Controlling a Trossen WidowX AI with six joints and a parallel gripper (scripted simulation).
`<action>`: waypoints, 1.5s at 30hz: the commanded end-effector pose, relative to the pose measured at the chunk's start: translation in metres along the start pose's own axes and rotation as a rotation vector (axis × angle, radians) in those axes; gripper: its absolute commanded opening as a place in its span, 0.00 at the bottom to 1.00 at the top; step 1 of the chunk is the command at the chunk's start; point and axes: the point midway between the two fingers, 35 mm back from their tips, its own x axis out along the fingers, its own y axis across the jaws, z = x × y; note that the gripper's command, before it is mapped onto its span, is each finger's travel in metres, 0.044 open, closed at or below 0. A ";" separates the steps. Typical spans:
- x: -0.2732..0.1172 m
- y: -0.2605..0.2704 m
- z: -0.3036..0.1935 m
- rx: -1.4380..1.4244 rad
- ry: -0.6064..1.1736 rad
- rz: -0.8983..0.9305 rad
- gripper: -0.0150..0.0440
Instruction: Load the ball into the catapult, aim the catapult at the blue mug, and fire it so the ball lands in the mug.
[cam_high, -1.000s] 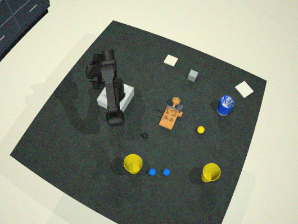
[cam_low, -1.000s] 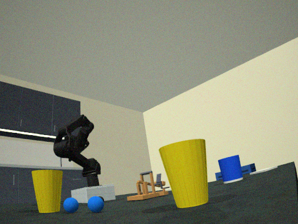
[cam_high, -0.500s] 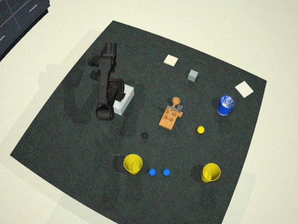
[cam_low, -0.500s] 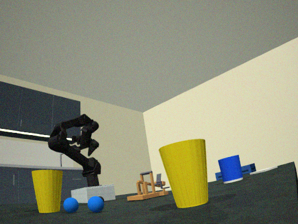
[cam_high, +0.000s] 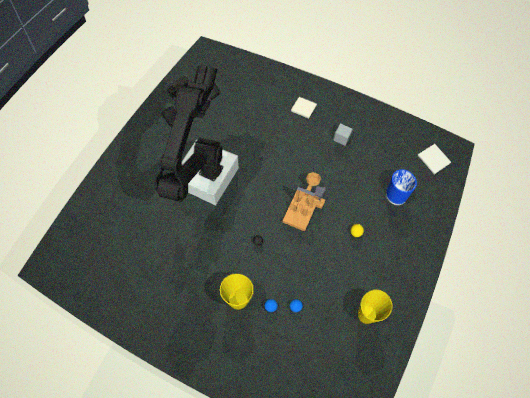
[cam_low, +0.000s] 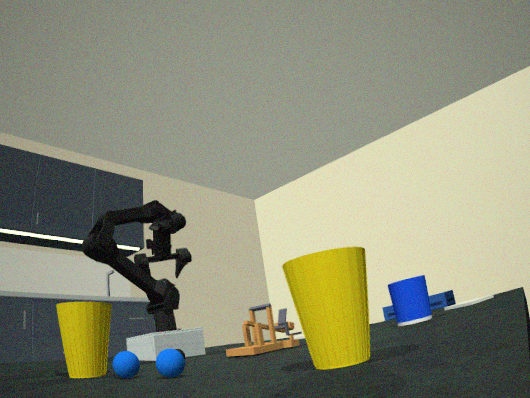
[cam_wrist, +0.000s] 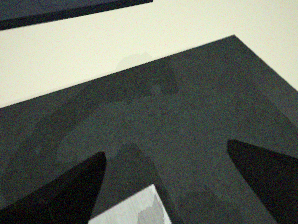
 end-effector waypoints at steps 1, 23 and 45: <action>-0.002 -0.015 0.001 0.109 0.023 -0.046 1.00; -0.014 -0.091 -0.025 0.796 0.123 -0.279 1.00; -0.046 -0.156 -0.081 1.509 0.128 -0.543 1.00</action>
